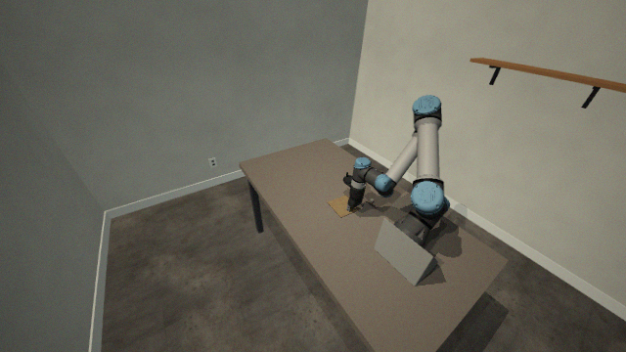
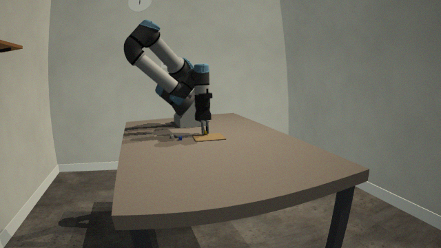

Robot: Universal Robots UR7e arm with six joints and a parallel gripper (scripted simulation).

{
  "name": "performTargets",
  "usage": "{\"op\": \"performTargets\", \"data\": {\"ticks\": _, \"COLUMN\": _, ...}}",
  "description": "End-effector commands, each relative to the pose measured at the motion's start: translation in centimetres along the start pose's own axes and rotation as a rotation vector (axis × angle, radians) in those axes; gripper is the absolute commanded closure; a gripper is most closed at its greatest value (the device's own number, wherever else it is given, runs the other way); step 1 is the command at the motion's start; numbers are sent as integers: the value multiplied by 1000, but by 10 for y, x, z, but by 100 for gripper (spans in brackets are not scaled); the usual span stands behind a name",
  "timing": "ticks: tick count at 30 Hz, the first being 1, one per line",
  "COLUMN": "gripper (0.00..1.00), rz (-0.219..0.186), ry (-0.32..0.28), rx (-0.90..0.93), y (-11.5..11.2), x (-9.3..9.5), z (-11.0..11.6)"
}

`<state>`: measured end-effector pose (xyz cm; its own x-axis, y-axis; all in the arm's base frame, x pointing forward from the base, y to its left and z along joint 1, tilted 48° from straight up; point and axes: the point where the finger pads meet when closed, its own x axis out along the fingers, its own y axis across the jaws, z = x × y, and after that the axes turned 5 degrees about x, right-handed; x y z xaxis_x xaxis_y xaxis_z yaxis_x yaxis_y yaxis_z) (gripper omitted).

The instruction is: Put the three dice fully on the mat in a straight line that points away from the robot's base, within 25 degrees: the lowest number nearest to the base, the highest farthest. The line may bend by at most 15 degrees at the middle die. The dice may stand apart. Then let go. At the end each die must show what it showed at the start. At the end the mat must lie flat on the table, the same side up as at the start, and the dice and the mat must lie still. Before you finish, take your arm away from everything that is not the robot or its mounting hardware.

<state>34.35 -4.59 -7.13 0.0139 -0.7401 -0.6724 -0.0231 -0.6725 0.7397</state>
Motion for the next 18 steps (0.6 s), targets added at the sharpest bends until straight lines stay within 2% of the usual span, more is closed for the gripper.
{"op": "performTargets", "data": {"ticks": 1, "gripper": 66, "rz": 0, "ry": 1, "rx": 0, "y": 0, "x": 0, "z": 0}}
{"op": "performTargets", "data": {"ticks": 18, "gripper": 66, "rz": 0, "ry": 1, "rx": 0, "y": 0, "x": 3, "z": 0}}
